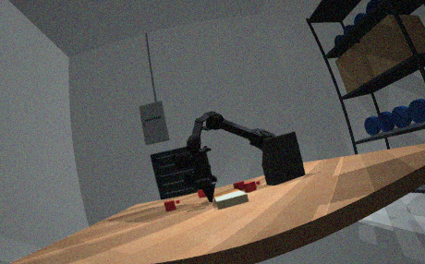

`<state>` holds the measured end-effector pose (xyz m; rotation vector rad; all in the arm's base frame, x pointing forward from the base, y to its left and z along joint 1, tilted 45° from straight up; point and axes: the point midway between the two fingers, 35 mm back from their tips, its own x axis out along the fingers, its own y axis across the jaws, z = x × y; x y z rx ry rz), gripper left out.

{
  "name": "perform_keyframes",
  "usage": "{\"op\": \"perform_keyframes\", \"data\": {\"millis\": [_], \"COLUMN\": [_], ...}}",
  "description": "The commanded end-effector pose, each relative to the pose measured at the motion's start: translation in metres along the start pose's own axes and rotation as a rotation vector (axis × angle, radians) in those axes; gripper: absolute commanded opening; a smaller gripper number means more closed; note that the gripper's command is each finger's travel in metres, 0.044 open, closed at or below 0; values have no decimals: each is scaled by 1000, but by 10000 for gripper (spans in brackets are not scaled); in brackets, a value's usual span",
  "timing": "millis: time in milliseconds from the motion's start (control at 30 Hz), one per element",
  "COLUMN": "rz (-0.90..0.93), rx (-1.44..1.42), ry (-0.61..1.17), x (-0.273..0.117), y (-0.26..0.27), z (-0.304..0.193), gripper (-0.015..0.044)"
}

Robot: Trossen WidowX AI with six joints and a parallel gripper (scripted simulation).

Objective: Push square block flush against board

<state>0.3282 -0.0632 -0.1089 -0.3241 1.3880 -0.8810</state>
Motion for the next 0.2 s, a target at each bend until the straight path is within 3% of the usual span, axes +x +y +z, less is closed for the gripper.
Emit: {"op": "perform_keyframes", "data": {"millis": [0, 167], "rz": [1, 1], "rx": [4, 4], "ry": [5, 5], "x": [0, 0], "y": [-1, 0], "z": [-2, 6], "gripper": [0, 0]}}
